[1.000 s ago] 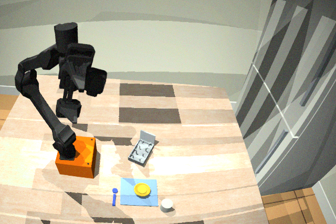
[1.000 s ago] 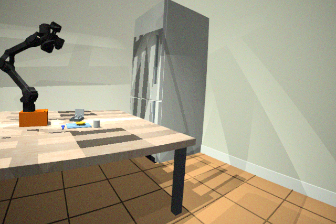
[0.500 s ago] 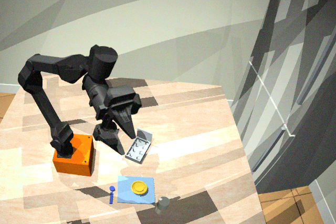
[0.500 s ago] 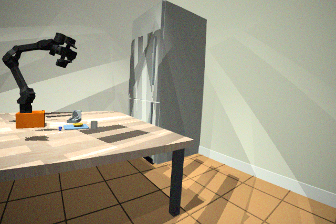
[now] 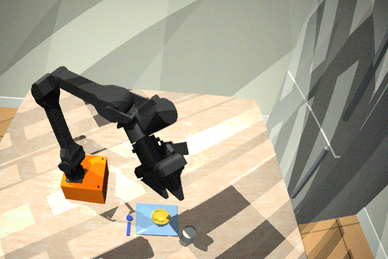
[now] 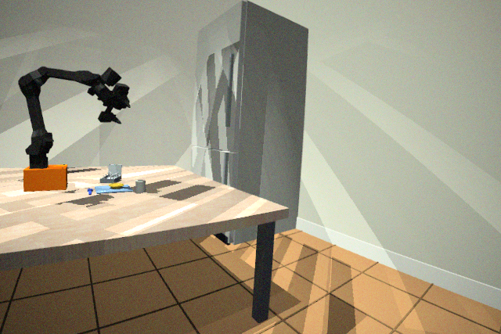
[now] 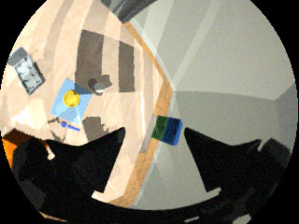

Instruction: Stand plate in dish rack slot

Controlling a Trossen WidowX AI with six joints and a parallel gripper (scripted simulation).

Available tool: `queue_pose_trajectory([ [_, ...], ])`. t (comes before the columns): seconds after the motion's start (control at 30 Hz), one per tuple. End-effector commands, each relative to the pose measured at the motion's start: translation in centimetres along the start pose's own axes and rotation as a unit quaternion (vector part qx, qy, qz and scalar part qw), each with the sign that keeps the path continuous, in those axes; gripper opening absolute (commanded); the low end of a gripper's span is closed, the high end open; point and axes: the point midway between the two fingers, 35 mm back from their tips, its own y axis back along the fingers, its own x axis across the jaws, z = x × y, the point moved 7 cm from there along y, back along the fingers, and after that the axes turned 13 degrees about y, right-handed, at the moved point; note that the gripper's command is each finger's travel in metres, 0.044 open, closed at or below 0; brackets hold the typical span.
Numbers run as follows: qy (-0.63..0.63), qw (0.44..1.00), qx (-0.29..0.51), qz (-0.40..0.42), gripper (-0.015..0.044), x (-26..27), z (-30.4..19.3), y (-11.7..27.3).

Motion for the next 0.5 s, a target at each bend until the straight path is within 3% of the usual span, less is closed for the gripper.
queue_pose_trajectory([
  [0.0,-0.023,0.998,-0.014,0.049,0.04,1.5,1.2,-2.0],
  [0.47,-0.121,0.965,-0.024,0.233,0.04,8.0,4.9,-8.2],
])
